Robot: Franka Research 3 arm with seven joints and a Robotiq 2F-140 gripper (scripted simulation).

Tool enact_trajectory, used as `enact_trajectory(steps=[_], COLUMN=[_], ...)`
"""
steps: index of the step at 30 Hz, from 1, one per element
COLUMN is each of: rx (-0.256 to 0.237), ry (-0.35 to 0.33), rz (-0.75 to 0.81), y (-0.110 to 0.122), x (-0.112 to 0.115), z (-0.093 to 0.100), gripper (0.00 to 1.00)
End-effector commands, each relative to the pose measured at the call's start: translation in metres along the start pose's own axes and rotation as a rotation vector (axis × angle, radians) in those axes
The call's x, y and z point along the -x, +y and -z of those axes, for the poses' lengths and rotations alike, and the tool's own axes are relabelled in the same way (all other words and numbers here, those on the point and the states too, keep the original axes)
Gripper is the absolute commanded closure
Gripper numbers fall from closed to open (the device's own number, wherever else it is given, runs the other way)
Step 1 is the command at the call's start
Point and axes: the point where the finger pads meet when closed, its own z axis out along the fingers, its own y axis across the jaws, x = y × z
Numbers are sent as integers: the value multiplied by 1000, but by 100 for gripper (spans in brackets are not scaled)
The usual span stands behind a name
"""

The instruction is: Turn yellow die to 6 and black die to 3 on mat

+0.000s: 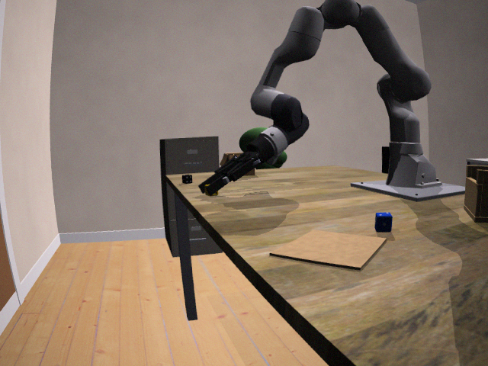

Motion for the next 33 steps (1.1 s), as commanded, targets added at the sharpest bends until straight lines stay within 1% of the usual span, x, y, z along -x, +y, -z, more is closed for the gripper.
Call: enact_trajectory(steps=[1, 5, 13, 17, 27, 33], rx=[-4, -4, -4, -4, -4, -4], ry=[-4, -4, -4, -4, -4, -4], rz=[1, 1, 1, 1, 1, 1], y=[-2, -2, -2, -2, -2, -2], x=[1, 1, 1, 1, 2, 15], z=[2, 7, 36, 47, 50, 58], gripper=[65, 65, 65, 65, 65, 65])
